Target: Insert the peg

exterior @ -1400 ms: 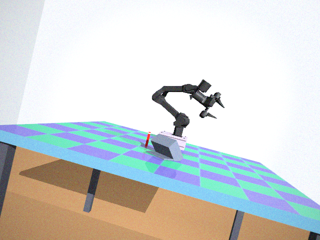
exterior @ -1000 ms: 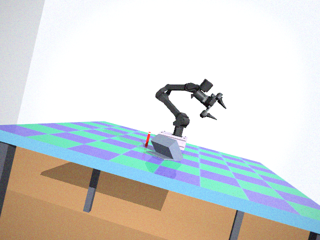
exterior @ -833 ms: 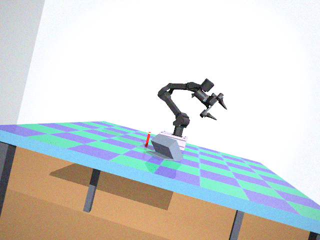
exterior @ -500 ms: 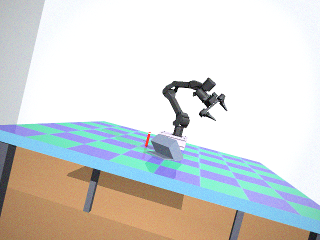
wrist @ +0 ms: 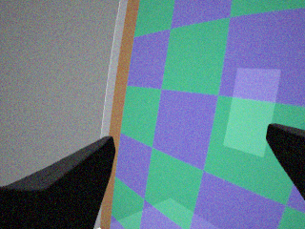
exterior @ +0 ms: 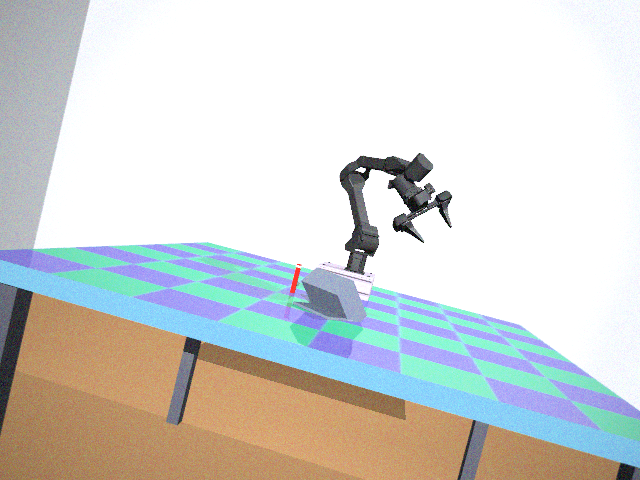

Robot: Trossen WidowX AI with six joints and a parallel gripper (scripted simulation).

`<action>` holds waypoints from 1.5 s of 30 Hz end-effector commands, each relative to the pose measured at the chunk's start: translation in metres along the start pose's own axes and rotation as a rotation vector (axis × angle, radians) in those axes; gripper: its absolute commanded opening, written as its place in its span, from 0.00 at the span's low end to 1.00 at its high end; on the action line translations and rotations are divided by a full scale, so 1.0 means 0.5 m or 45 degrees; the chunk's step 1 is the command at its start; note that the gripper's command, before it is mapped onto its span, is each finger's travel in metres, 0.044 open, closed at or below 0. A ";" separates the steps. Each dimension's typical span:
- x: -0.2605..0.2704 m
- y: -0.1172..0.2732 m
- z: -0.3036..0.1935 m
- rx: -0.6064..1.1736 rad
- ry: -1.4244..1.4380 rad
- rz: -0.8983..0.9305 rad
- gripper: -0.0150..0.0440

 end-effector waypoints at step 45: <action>-0.196 0.015 0.282 -0.104 0.021 -0.729 1.00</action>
Point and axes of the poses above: the point midway between the two fingers, 35 mm back from their tips, its own y axis back along the fingers, its own x axis across the jaws, z = x × y, the point moved 10 cm from there along y, back along the fingers, and after that the axes turned 10 degrees about -y, right-handed, at the moved point
